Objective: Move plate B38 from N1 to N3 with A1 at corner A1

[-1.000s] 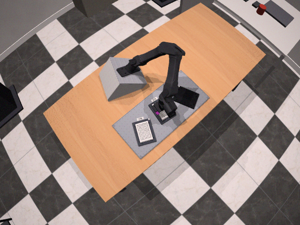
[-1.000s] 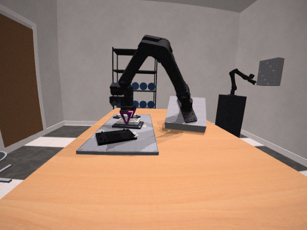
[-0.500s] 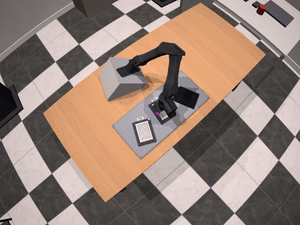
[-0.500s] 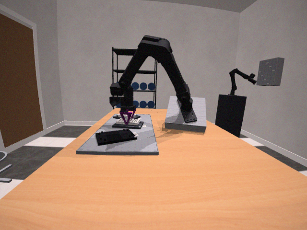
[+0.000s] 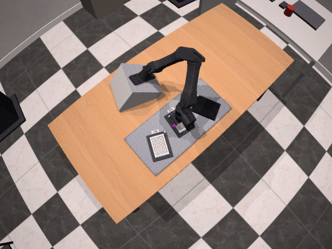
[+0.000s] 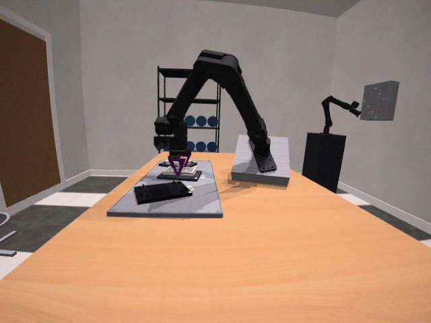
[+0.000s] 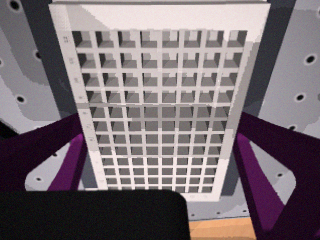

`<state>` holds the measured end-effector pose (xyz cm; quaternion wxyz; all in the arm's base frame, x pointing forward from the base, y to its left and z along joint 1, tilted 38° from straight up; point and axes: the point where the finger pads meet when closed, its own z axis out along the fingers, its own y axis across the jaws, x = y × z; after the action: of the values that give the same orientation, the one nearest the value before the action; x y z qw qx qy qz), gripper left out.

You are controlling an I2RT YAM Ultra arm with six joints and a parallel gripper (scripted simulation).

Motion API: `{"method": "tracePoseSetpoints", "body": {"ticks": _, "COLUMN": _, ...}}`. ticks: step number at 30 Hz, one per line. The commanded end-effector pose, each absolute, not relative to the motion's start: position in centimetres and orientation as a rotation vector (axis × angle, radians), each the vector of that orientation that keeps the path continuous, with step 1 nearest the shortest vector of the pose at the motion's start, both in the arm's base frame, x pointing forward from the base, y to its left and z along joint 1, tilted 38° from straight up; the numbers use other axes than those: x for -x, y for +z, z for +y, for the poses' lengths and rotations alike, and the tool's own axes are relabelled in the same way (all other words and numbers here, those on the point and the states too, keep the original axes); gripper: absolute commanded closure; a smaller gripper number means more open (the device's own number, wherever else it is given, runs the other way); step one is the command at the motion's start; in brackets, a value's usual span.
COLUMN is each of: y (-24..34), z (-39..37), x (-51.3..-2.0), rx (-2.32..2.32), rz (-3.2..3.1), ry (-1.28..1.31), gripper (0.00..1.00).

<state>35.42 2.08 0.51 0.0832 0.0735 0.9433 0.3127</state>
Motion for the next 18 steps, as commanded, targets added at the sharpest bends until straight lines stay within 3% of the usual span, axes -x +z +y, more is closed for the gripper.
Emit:
{"method": "tracePoseSetpoints", "body": {"ticks": 1, "y": 0.69, "z": 1.87, "x": -35.62, "rx": -0.222, "rz": 2.807, "ry": 0.927, "gripper": 1.0}}
{"method": "tracePoseSetpoints", "body": {"ticks": 12, "y": 0.55, "z": 1.97, "x": -35.65, "rx": -0.222, "rz": 2.807, "ry": 0.927, "gripper": 1.0}}
{"method": "tracePoseSetpoints", "body": {"ticks": 13, "y": 0.55, "z": 1.97, "x": -35.65, "rx": -0.222, "rz": 2.807, "ry": 0.927, "gripper": 0.0}}
{"method": "tracePoseSetpoints", "body": {"ticks": 18, "y": 0.55, "z": 1.97, "x": -35.65, "rx": -0.222, "rz": 2.807, "ry": 0.927, "gripper": 0.0}}
